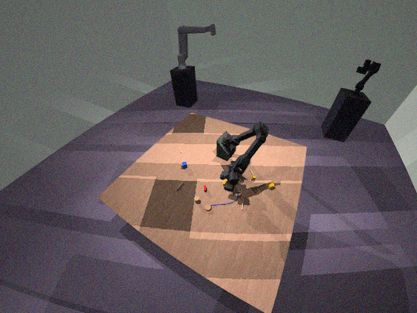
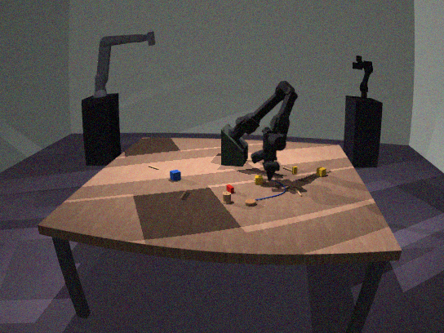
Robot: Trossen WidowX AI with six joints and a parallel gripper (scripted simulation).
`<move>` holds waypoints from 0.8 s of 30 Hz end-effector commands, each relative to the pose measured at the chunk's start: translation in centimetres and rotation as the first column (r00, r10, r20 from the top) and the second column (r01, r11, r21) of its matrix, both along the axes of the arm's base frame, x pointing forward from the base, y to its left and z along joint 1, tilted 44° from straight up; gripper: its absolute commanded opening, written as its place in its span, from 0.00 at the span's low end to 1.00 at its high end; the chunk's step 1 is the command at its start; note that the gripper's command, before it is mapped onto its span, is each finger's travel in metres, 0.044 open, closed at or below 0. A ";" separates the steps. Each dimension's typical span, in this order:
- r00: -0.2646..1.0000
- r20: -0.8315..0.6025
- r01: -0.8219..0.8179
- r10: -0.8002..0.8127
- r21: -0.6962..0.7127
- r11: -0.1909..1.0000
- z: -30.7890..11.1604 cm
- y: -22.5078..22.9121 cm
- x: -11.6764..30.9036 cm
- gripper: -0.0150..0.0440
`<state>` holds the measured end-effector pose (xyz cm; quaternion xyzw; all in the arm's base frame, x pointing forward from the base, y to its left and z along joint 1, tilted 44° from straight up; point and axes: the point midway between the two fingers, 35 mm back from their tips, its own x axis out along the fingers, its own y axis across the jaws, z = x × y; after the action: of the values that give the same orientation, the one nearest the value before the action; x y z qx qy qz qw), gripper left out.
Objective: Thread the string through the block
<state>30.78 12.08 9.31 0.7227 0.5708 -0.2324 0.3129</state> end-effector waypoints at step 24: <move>1.000 -0.008 0.000 0.000 -0.001 1.000 -1.0 -0.8 -0.1 0.46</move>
<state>30.70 11.28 8.34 0.7218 0.5718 -0.2356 0.3108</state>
